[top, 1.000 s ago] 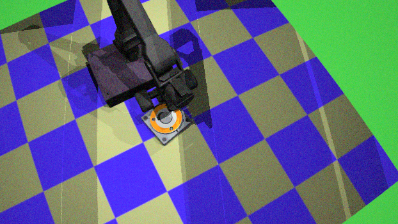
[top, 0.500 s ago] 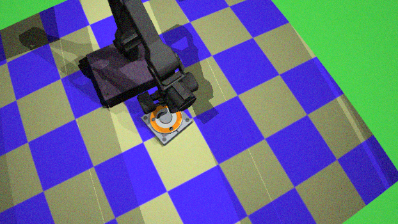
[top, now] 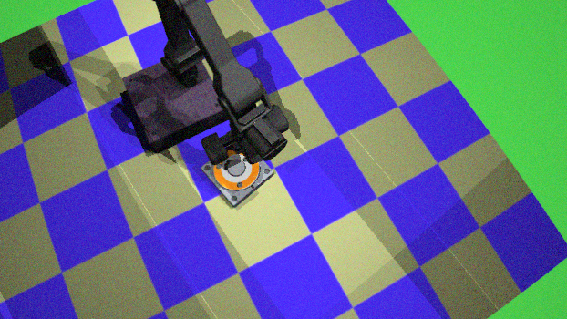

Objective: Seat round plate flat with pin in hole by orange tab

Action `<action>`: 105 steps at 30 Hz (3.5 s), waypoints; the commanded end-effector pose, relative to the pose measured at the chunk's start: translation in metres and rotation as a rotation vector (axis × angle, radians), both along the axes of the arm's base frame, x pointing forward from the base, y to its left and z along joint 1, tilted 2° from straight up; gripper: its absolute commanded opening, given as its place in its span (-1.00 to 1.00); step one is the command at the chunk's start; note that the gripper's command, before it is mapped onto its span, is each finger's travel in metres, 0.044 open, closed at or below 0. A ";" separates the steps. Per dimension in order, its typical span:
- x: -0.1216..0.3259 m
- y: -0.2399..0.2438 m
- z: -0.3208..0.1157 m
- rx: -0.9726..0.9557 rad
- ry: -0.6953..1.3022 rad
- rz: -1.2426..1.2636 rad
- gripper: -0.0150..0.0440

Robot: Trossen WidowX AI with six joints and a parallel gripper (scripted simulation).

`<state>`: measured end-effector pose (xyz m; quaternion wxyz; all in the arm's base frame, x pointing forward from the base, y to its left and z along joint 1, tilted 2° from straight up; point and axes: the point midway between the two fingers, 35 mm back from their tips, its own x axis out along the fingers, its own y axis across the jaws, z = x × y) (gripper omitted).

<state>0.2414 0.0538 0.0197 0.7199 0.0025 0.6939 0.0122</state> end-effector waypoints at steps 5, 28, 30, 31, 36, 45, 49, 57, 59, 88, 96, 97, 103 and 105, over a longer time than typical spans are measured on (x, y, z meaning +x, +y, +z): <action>0.011 0.004 0.002 0.002 -0.010 -0.004 -0.49; 0.032 0.009 0.005 0.003 -0.012 -0.004 -0.49; 0.034 0.008 0.005 0.003 -0.012 -0.004 -0.49; 0.035 0.008 0.006 0.003 -0.012 -0.004 -0.49; 0.042 0.007 0.006 0.002 -0.013 -0.004 -0.49; 0.053 0.003 0.008 0.002 -0.014 -0.004 -0.49; 0.059 0.000 0.008 0.002 -0.015 -0.004 -0.49; 0.067 -0.007 0.009 0.001 -0.015 -0.004 -0.49; 0.069 -0.008 0.009 0.001 -0.016 -0.004 -0.49; 0.067 -0.019 0.054 0.000 -0.016 -0.004 -0.49; 0.068 -0.018 0.046 0.003 -0.012 -0.007 -0.49; 0.068 -0.018 0.046 0.003 -0.012 -0.007 -0.49; 0.068 -0.018 0.046 0.003 -0.012 -0.007 -0.49; 0.068 -0.018 0.046 0.003 -0.012 -0.007 -0.49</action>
